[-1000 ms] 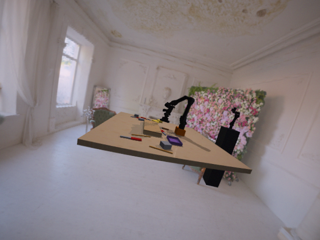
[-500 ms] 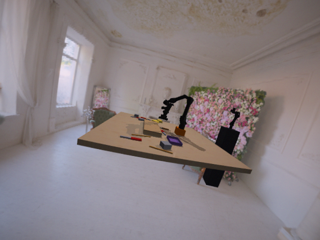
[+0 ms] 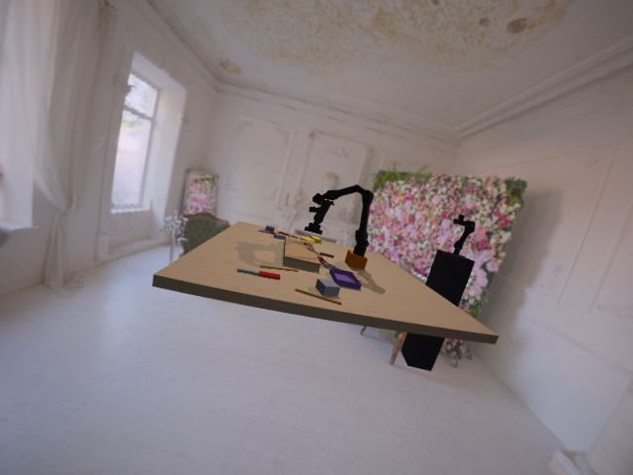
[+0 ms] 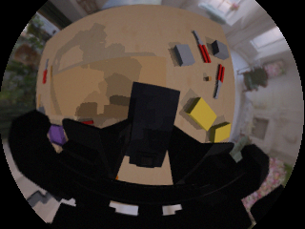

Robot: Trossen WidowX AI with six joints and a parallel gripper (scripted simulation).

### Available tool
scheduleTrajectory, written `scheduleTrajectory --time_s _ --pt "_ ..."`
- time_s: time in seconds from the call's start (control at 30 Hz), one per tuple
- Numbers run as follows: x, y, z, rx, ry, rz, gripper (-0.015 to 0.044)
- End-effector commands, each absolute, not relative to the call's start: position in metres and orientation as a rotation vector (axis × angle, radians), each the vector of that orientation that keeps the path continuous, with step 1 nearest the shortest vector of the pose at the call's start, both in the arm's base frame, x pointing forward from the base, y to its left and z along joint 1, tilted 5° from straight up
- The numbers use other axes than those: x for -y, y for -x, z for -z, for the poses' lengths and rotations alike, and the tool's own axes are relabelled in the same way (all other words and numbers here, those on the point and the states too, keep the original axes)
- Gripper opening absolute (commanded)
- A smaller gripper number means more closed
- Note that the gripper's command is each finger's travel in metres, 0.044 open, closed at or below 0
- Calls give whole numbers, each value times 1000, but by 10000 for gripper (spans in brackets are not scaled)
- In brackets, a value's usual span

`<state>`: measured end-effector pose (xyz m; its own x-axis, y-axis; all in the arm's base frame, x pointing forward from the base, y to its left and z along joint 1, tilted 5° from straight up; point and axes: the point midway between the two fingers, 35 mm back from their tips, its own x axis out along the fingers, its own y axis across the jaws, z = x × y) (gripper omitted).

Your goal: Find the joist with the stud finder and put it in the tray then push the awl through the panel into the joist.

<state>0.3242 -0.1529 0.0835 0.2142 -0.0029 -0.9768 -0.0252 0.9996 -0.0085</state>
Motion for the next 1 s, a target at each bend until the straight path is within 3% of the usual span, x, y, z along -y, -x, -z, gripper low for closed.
scheduleTrajectory --time_s 0.0,0.37,0.97 --pt "146 -345 -85 -1347 56 -62 0" --pt "125 -392 -81 -1341 124 -158 0" --pt "126 -393 -55 -1341 125 -160 0"
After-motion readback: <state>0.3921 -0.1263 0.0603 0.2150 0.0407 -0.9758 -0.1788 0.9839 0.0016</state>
